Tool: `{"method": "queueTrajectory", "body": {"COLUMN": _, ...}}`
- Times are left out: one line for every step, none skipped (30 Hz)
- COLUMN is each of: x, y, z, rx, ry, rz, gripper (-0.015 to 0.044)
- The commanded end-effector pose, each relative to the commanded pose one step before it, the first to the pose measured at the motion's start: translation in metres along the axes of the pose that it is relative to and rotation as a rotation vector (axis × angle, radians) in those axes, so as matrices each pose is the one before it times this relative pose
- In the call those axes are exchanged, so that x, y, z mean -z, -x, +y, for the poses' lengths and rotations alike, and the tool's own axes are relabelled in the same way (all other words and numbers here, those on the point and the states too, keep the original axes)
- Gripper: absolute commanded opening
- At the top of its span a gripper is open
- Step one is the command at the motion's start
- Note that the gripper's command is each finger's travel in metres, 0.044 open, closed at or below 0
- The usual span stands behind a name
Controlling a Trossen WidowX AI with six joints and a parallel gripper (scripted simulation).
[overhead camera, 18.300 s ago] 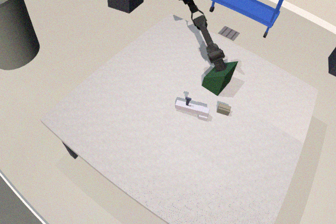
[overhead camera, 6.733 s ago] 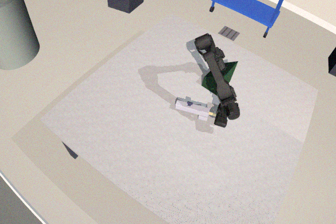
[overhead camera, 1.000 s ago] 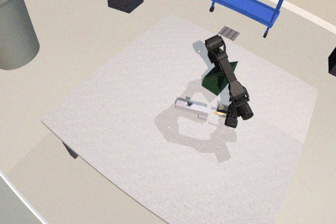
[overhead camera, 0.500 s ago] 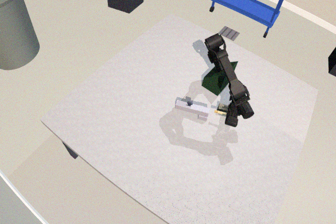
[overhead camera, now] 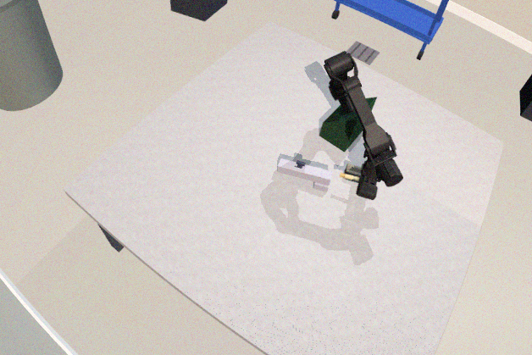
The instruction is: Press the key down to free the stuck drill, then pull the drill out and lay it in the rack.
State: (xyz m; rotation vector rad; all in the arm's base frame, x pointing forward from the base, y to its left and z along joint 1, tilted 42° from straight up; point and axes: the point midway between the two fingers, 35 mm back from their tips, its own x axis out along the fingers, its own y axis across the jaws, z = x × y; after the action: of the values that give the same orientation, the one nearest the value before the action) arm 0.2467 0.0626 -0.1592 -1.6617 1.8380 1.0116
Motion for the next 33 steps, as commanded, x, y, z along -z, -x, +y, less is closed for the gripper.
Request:
{"method": "queueTrajectory", "body": {"x": -0.00019, "y": 0.00326, "z": -0.00085, "rx": 0.00155, "ry": -0.0063, "rz": -0.00487, "gripper": 0.0000}}
{"method": "queueTrajectory", "body": {"x": 0.00005, "y": 0.00045, "z": 0.00003, "rx": 0.00000, "ry": 0.0000, "rz": -0.00002, "gripper": 0.0000}}
{"method": "queueTrajectory", "body": {"x": 0.00005, "y": 0.00045, "z": 0.00003, "rx": 0.00000, "ry": 0.0000, "rz": -0.00002, "gripper": 0.0000}}
{"method": "queueTrajectory", "body": {"x": 0.00005, "y": 0.00045, "z": 0.00002, "rx": 0.00000, "ry": 0.0000, "rz": -0.00002, "gripper": 0.0000}}
{"method": "queueTrajectory", "body": {"x": 0.00004, "y": 0.00045, "z": 0.00002, "rx": 0.00000, "ry": 0.0000, "rz": -0.00002, "gripper": 0.0000}}
{"method": "queueTrajectory", "body": {"x": 0.00004, "y": 0.00045, "z": 0.00002, "rx": 0.00000, "ry": 0.0000, "rz": -0.00002, "gripper": 0.0000}}
{"method": "queueTrajectory", "body": {"x": 0.00004, "y": 0.00045, "z": 0.00001, "rx": 0.00000, "ry": 0.0000, "rz": -0.00002, "gripper": 0.0000}}
{"method": "queueTrajectory", "body": {"x": 0.00004, "y": 0.00045, "z": 0.00001, "rx": 0.00000, "ry": 0.0000, "rz": -0.00002, "gripper": 0.0000}}
{"method": "queueTrajectory", "body": {"x": 0.00004, "y": 0.00044, "z": 0.00000, "rx": 0.00000, "ry": 0.0000, "rz": -0.00002, "gripper": 0.0000}}
{"method": "queueTrajectory", "body": {"x": 0.00004, "y": 0.00044, "z": 0.00000, "rx": 0.00000, "ry": 0.0000, "rz": -0.00002, "gripper": 0.0000}}
{"method": "queueTrajectory", "body": {"x": 0.00004, "y": 0.00044, "z": 0.00000, "rx": 0.00000, "ry": 0.0000, "rz": -0.00002, "gripper": 0.0000}}
{"method": "queueTrajectory", "body": {"x": 0.00003, "y": 0.00044, "z": -0.00001, "rx": 0.00000, "ry": 0.0000, "rz": -0.00002, "gripper": 0.0000}}
{"method": "queueTrajectory", "body": {"x": 0.00003, "y": 0.00043, "z": -0.00002, "rx": 0.00000, "ry": 0.0000, "rz": -0.00002, "gripper": 0.0000}}
{"method": "queueTrajectory", "body": {"x": 0.00003, "y": 0.00043, "z": -0.00002, "rx": 0.00000, "ry": 0.0000, "rz": -0.00002, "gripper": 0.0000}}
{"method": "queueTrajectory", "body": {"x": 0.00003, "y": 0.00043, "z": -0.00002, "rx": 0.00000, "ry": 0.0000, "rz": -0.00002, "gripper": 0.0000}}
{"method": "queueTrajectory", "body": {"x": 0.00003, "y": 0.00043, "z": -0.00002, "rx": 0.00000, "ry": 0.0000, "rz": -0.00002, "gripper": 0.0000}}
{"method": "queueTrajectory", "body": {"x": 0.00003, "y": 0.00043, "z": -0.00003, "rx": 0.00000, "ry": 0.0000, "rz": -0.00002, "gripper": 0.0000}}
{"method": "queueTrajectory", "body": {"x": 0.00002, "y": 0.00042, "z": -0.00004, "rx": 0.00000, "ry": 0.0000, "rz": -0.00002, "gripper": 0.0000}}
{"method": "queueTrajectory", "body": {"x": 0.00002, "y": 0.00042, "z": -0.00004, "rx": 0.00000, "ry": 0.0000, "rz": -0.00002, "gripper": 0.0000}}
{"method": "queueTrajectory", "body": {"x": 0.00002, "y": 0.00042, "z": -0.00004, "rx": 0.00000, "ry": 0.0000, "rz": -0.00002, "gripper": 0.0000}}
{"method": "queueTrajectory", "body": {"x": 0.00002, "y": 0.00042, "z": -0.00005, "rx": 0.00000, "ry": 0.0000, "rz": -0.00002, "gripper": 0.0000}}
{"method": "queueTrajectory", "body": {"x": 0.00001, "y": 0.00041, "z": -0.00006, "rx": 0.00000, "ry": 0.0000, "rz": -0.00002, "gripper": 0.0000}}
{"method": "queueTrajectory", "body": {"x": 0.00001, "y": 0.00041, "z": -0.00006, "rx": 0.00000, "ry": 0.0000, "rz": -0.00002, "gripper": 0.0000}}
{"method": "queueTrajectory", "body": {"x": 0.00001, "y": 0.00040, "z": -0.00006, "rx": 0.00000, "ry": 0.0000, "rz": -0.00002, "gripper": 0.0000}}
{"method": "queueTrajectory", "body": {"x": 0.00000, "y": 0.00039, "z": -0.00006, "rx": 0.00000, "ry": 0.0000, "rz": -0.00002, "gripper": 0.0000}}
{"method": "queueTrajectory", "body": {"x": 0.00000, "y": 0.00038, "z": -0.00007, "rx": 0.00000, "ry": 0.0000, "rz": -0.00002, "gripper": 0.0000}}
{"method": "queueTrajectory", "body": {"x": 0.00000, "y": 0.00037, "z": -0.00007, "rx": 0.00000, "ry": 0.0000, "rz": -0.00002, "gripper": 0.0000}}
{"method": "queueTrajectory", "body": {"x": -0.00001, "y": 0.00036, "z": -0.00007, "rx": 0.00000, "ry": 0.0000, "rz": -0.00002, "gripper": 0.0000}}
{"method": "queueTrajectory", "body": {"x": -0.00001, "y": 0.00036, "z": -0.00008, "rx": 0.00000, "ry": 0.0000, "rz": -0.00002, "gripper": 0.0000}}
{"method": "queueTrajectory", "body": {"x": -0.00001, "y": 0.00035, "z": -0.00008, "rx": 0.00000, "ry": 0.0000, "rz": -0.00002, "gripper": 0.0000}}
{"method": "queueTrajectory", "body": {"x": -0.00002, "y": 0.00034, "z": -0.00008, "rx": 0.00001, "ry": 0.0000, "rz": -0.00002, "gripper": 0.0000}}
{"method": "queueTrajectory", "body": {"x": -0.00002, "y": 0.00033, "z": -0.00009, "rx": 0.00001, "ry": 0.0000, "rz": -0.00002, "gripper": 0.0000}}
{"method": "queueTrajectory", "body": {"x": -0.00003, "y": 0.00033, "z": -0.00009, "rx": 0.00001, "ry": 0.0000, "rz": -0.00002, "gripper": 0.0000}}
